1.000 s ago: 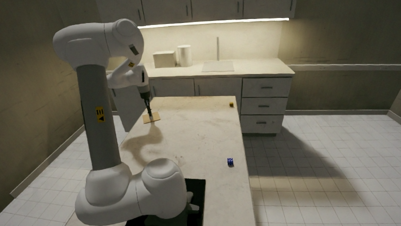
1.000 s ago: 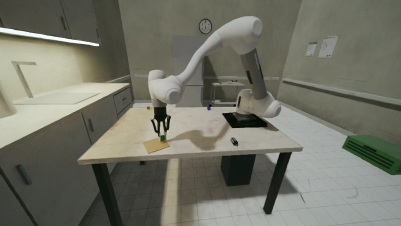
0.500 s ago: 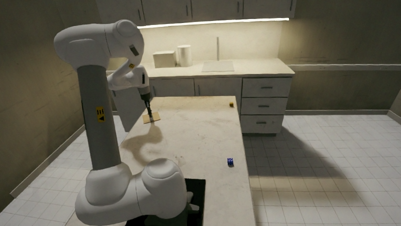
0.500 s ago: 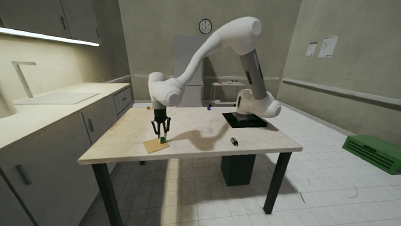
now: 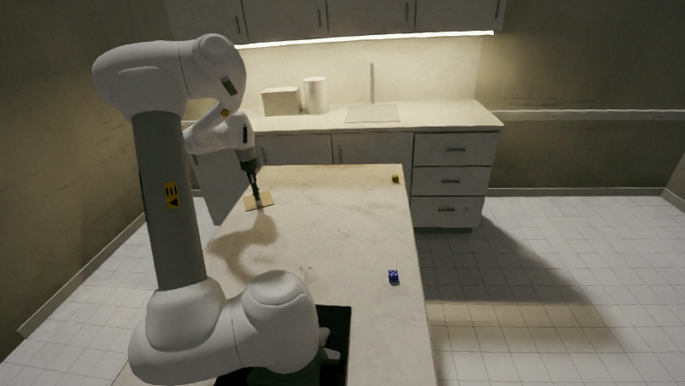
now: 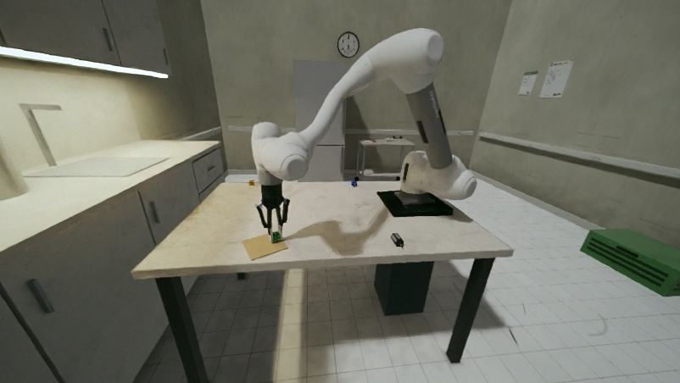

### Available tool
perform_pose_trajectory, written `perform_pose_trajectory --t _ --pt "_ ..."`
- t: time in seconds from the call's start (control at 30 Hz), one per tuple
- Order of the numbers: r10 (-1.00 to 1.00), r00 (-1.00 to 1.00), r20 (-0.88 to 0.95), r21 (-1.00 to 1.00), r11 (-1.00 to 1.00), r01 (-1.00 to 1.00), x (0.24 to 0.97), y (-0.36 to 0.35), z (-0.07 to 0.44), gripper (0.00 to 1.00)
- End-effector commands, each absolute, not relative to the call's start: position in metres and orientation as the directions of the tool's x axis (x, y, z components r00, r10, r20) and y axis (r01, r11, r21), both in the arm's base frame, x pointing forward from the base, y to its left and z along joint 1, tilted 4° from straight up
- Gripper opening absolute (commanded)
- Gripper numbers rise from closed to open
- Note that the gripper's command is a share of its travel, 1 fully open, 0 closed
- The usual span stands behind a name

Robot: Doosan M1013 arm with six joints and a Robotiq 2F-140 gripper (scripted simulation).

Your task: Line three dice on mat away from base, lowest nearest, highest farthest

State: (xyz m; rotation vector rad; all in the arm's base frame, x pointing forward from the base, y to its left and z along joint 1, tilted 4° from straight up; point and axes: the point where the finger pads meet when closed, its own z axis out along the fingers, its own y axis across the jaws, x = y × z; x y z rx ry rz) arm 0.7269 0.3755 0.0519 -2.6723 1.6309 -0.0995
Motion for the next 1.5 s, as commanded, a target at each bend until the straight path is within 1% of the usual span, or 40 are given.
perform_pose_trajectory --t 0.0,1.47 --pt "-0.889 0.456 0.049 -0.043 -0.458 -0.888 0.7273 0.3759 0.0531 0.24" --pt "-0.889 0.456 0.049 -0.043 -0.458 -0.888 0.7276 0.3757 0.0486 0.24"
